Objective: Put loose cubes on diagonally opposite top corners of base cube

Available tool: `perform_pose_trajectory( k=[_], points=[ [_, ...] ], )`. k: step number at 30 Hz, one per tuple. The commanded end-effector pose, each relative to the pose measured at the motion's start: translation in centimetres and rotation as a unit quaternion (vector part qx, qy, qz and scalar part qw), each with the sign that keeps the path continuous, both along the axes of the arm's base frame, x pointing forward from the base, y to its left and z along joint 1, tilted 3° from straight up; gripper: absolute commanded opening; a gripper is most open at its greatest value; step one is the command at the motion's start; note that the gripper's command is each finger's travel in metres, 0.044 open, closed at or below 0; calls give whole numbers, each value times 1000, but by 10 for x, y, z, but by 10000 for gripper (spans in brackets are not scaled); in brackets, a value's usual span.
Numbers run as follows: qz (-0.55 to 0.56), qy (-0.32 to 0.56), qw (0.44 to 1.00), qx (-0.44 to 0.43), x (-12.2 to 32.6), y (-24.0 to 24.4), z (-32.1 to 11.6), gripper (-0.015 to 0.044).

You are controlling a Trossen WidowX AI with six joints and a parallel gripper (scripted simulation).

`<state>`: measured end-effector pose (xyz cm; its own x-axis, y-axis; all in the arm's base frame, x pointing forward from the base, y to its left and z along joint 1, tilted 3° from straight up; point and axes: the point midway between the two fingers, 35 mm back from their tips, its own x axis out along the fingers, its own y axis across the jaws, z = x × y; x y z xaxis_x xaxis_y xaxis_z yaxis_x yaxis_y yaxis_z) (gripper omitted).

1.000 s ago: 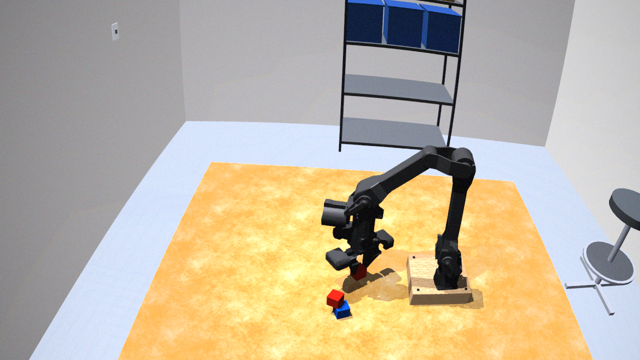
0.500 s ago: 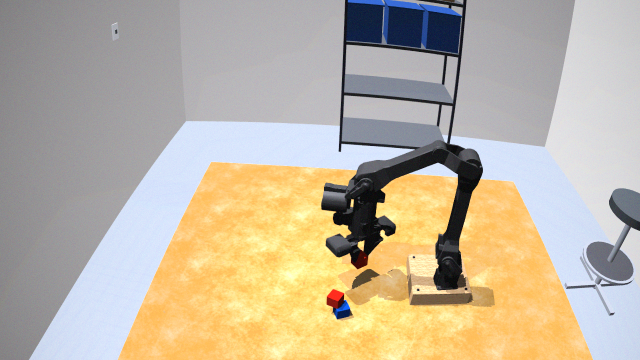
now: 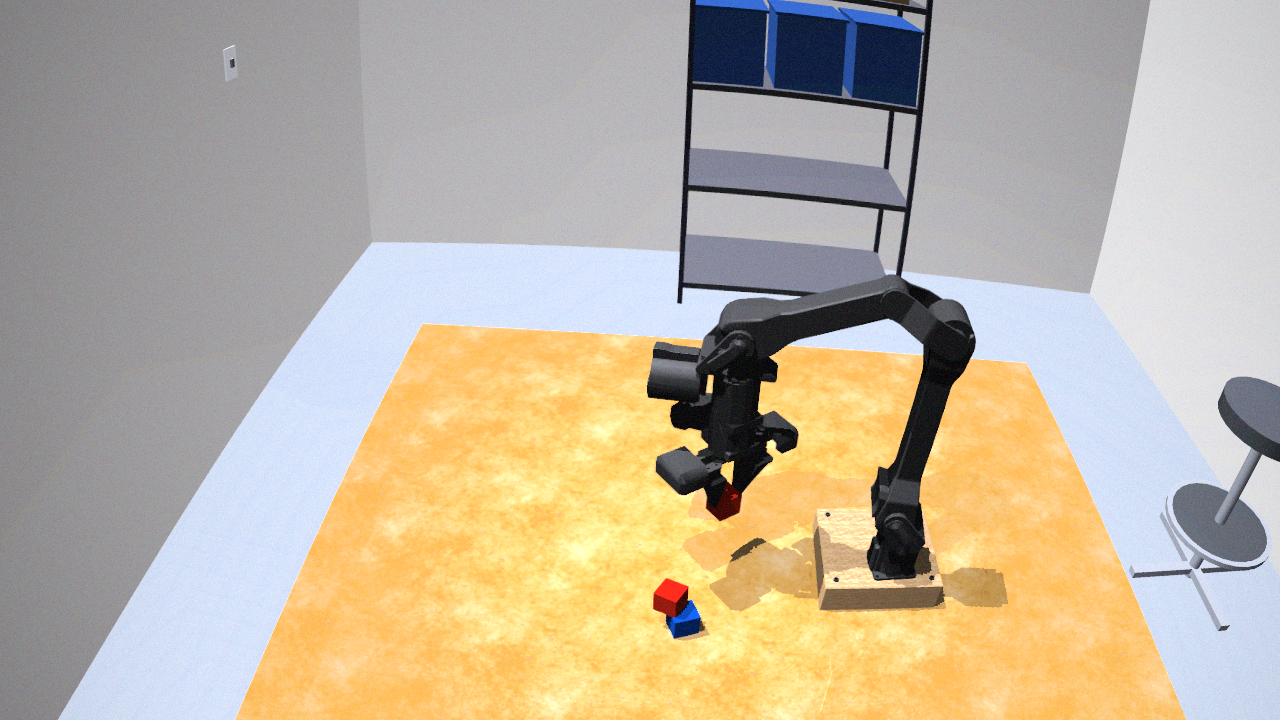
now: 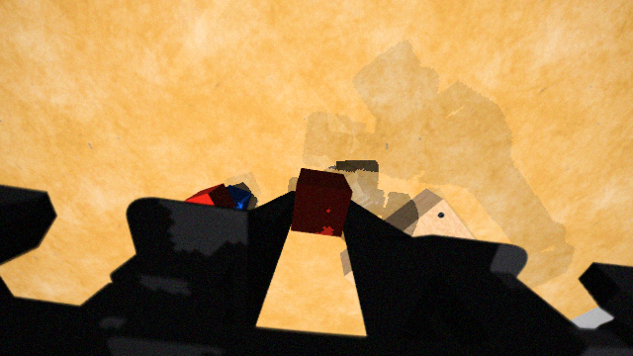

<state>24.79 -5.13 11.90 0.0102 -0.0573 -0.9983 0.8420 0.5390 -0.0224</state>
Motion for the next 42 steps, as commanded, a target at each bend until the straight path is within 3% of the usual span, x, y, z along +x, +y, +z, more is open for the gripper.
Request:
perform_pose_trajectory(
  k=[1, 42],
  points=[
    [17, -3, 1000, -1, 4, 8, 3, 105],
    [267, 9, 964, 0, 32, 132, -13, 105]
  ],
)
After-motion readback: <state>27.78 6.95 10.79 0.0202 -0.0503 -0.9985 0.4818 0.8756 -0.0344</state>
